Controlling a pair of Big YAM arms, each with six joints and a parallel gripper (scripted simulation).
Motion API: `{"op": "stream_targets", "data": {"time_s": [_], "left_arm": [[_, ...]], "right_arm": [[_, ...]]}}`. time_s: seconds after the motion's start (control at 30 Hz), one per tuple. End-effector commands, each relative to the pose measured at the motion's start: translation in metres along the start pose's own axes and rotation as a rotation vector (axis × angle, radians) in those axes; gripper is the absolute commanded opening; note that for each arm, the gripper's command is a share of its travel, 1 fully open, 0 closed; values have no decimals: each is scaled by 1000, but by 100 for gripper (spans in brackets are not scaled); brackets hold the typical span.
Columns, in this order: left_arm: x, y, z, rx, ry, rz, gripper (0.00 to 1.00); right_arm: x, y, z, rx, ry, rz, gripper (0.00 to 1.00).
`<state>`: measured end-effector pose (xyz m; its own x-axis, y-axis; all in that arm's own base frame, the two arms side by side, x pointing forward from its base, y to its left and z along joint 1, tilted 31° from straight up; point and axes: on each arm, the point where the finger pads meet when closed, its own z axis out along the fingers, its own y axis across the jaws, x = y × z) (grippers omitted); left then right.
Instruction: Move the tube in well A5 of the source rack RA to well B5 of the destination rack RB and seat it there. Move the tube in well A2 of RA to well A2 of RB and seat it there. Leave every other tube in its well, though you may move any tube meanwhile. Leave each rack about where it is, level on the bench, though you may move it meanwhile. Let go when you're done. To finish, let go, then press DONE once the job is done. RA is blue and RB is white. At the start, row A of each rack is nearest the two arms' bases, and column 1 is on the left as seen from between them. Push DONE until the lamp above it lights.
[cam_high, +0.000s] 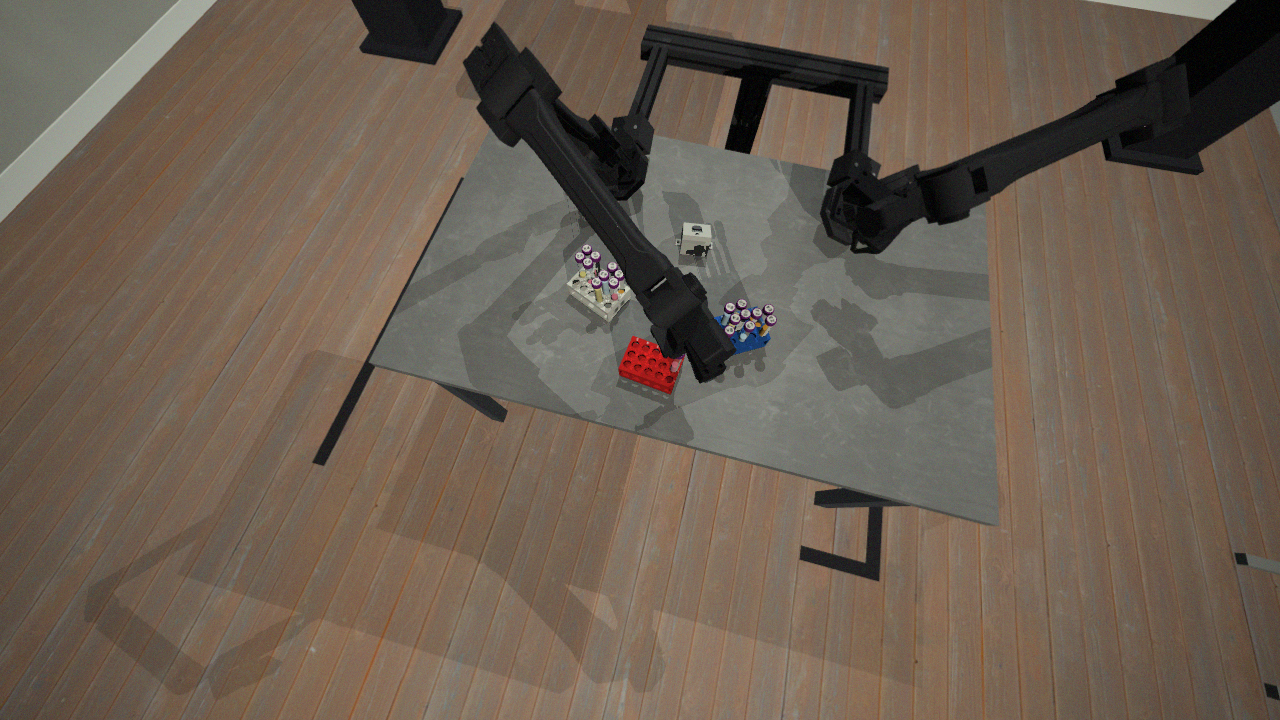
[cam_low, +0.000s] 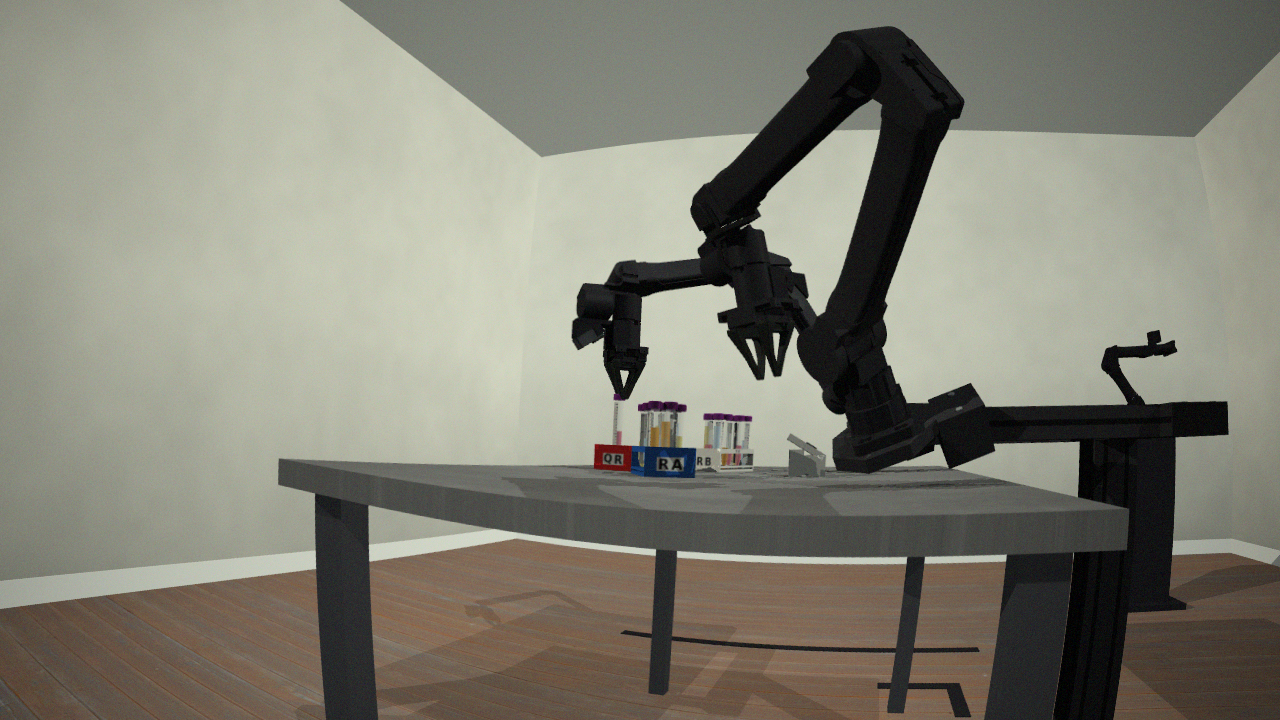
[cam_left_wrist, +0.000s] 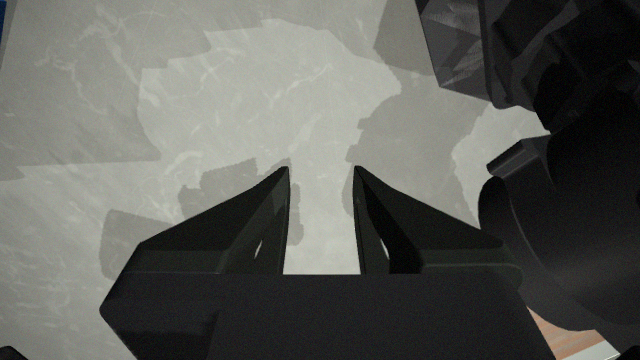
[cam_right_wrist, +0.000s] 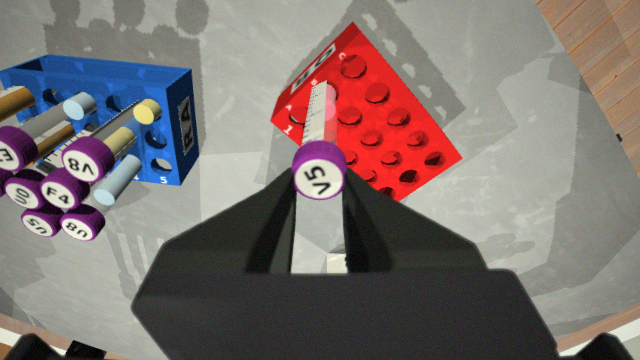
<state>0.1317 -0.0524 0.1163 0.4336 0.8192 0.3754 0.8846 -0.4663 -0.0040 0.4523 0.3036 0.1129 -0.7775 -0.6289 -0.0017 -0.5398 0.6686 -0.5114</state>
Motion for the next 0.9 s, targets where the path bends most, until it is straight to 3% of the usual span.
{"op": "stream_targets", "data": {"time_s": [0.0, 0.23, 0.33, 0.37, 0.6, 0.87], "left_arm": [[1, 8, -10, -24, -9, -9, 30], [1, 8, -10, -24, -9, -9, 30], [1, 8, -10, -24, -9, -9, 30], [1, 8, -10, -24, -9, -9, 30], [1, 8, -10, -24, -9, -9, 30], [1, 8, -10, -24, -9, -9, 30]], "right_arm": [[-17, -12, -19, -3, -36, 43, 0], [-18, -5, -36, -5, -53, 29, 0], [-18, -4, -36, -5, -51, 27, 0], [-17, -17, -25, -3, -29, 50, 0], [-18, -2, -41, -5, -44, 23, 0], [-17, -10, -47, -5, -42, 39, 0]]}}
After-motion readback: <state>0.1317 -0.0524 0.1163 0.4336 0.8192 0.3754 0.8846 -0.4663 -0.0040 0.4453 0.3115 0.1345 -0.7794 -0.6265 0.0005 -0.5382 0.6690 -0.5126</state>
